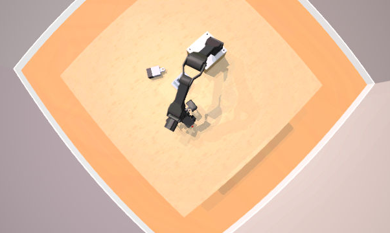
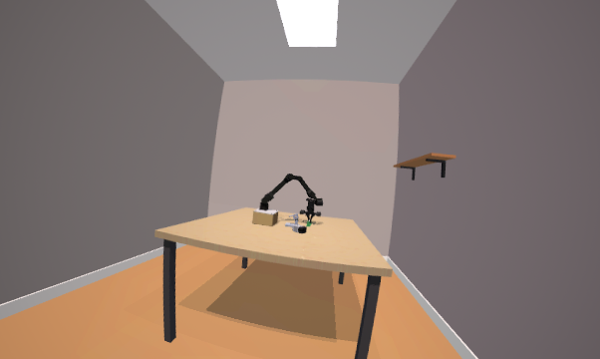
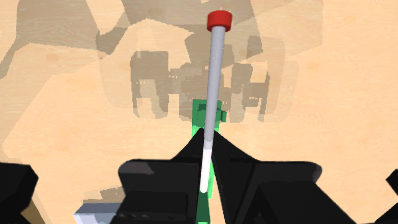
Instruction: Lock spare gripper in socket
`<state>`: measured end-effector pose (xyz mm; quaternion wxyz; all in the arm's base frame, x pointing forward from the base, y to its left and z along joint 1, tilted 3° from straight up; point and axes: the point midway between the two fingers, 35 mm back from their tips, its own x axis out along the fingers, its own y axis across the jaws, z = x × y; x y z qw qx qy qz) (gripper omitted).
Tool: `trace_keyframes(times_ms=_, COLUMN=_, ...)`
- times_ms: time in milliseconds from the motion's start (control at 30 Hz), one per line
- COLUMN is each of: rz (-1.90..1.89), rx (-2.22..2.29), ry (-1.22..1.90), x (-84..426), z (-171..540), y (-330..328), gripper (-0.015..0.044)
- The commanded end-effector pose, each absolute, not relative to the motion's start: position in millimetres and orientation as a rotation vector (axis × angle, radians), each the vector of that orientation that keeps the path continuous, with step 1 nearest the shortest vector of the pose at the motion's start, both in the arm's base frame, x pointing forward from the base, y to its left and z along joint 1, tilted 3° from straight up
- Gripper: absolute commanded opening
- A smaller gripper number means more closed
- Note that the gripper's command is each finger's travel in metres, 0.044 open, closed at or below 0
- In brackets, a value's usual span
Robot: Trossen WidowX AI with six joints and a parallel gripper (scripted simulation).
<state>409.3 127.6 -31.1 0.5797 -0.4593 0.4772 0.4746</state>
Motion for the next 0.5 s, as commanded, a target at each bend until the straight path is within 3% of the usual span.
trace_keyframes(times_ms=0, rz=1.111, rx=-1.079, ry=1.114, x=409.3, z=-31.6, y=127.3, gripper=0.0000)
trace_keyframes(times_ms=467, rz=1.121, rx=-1.070, ry=1.134, x=403.2, z=-11.6, y=127.2, gripper=0.0000)
